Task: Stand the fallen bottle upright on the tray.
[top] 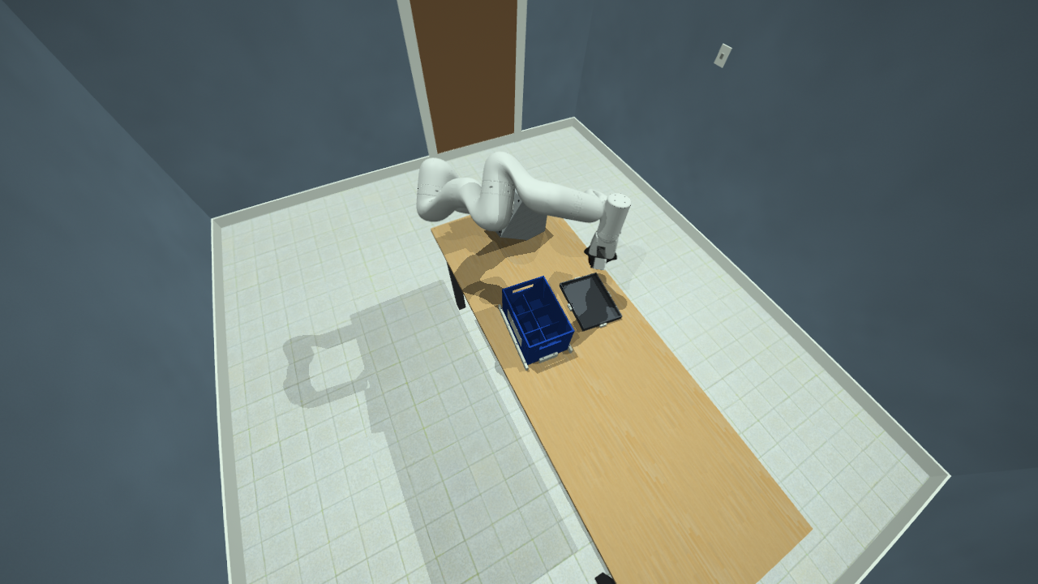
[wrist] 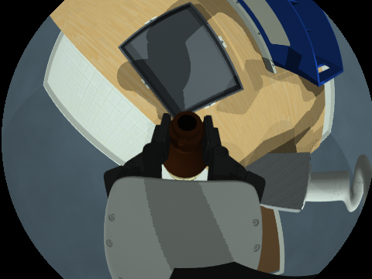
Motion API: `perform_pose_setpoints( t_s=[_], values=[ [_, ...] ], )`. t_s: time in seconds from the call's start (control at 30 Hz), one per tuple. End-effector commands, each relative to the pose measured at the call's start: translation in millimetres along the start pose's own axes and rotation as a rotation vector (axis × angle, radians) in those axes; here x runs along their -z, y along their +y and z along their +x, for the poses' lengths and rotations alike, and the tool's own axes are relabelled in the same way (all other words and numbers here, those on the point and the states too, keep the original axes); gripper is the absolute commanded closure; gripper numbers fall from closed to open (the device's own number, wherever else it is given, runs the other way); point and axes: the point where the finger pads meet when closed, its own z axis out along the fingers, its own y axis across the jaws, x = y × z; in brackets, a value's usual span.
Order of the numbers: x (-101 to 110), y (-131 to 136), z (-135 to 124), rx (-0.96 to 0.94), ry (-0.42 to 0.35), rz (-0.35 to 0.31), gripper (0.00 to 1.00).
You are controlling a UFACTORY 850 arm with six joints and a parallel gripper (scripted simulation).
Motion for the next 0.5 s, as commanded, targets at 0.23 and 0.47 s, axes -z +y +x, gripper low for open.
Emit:
perform_pose_setpoints(
  t_s=[0.23, 0.47],
  values=[
    [1.7, -1.0, 0.2, -0.002, 0.047, 0.004, 1.0],
    [1.7, -1.0, 0.2, -0.002, 0.049, 0.004, 1.0]
  ],
)
